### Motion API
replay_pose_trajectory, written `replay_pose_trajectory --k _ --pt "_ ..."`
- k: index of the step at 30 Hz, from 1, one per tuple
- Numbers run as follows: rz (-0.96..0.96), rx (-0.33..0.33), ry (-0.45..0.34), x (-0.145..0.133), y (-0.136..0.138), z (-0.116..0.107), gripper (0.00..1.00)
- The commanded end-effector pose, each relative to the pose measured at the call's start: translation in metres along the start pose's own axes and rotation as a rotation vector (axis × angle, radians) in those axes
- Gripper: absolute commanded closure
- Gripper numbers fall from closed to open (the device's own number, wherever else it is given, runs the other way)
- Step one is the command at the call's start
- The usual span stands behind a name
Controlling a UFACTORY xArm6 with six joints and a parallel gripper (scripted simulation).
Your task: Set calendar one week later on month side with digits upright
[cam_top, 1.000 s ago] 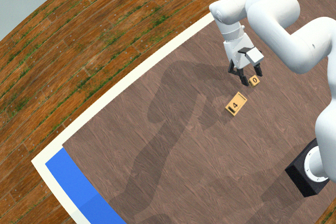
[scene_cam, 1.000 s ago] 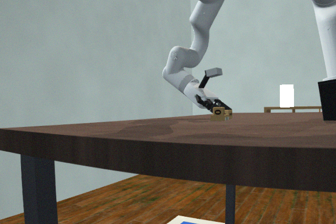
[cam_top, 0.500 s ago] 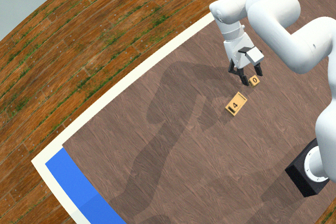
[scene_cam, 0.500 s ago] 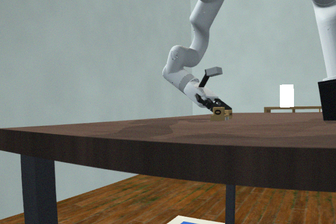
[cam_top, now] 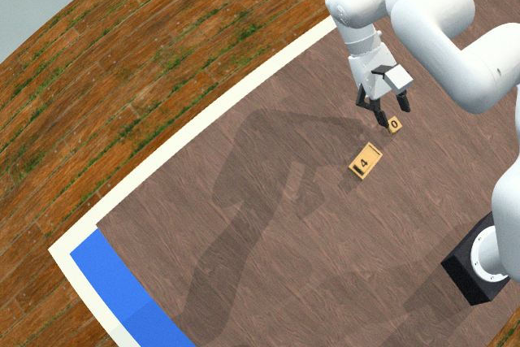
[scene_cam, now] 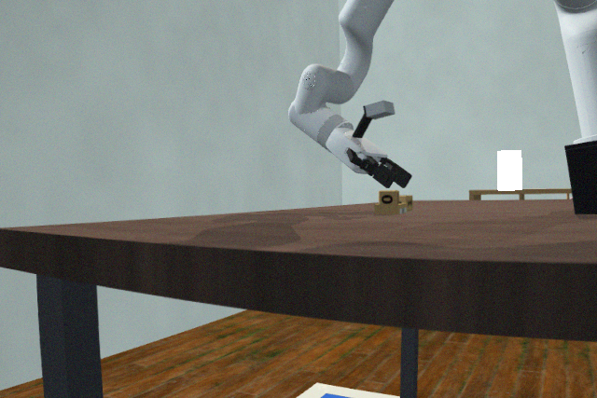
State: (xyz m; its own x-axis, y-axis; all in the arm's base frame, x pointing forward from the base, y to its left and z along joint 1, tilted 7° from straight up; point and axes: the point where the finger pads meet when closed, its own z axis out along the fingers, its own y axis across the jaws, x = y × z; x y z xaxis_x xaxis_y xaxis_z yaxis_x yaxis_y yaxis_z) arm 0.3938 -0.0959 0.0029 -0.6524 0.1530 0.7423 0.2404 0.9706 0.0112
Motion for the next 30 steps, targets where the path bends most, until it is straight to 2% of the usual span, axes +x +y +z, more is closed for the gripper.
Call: replay_pose_trajectory --k 1,11,20,23,30 --pt "0.0 0.0 -0.004 0.011 0.0 -0.009 0.31" --pt "0.0 0.0 -0.004 0.024 0.0 -0.019 0.31" --pt "0.0 0.0 -0.008 0.026 0.0 -0.02 0.31" --pt "0.0 0.0 -0.055 0.026 0.0 -0.02 0.31" --pt "0.0 0.0 -0.236 0.028 0.0 -0.019 0.31"
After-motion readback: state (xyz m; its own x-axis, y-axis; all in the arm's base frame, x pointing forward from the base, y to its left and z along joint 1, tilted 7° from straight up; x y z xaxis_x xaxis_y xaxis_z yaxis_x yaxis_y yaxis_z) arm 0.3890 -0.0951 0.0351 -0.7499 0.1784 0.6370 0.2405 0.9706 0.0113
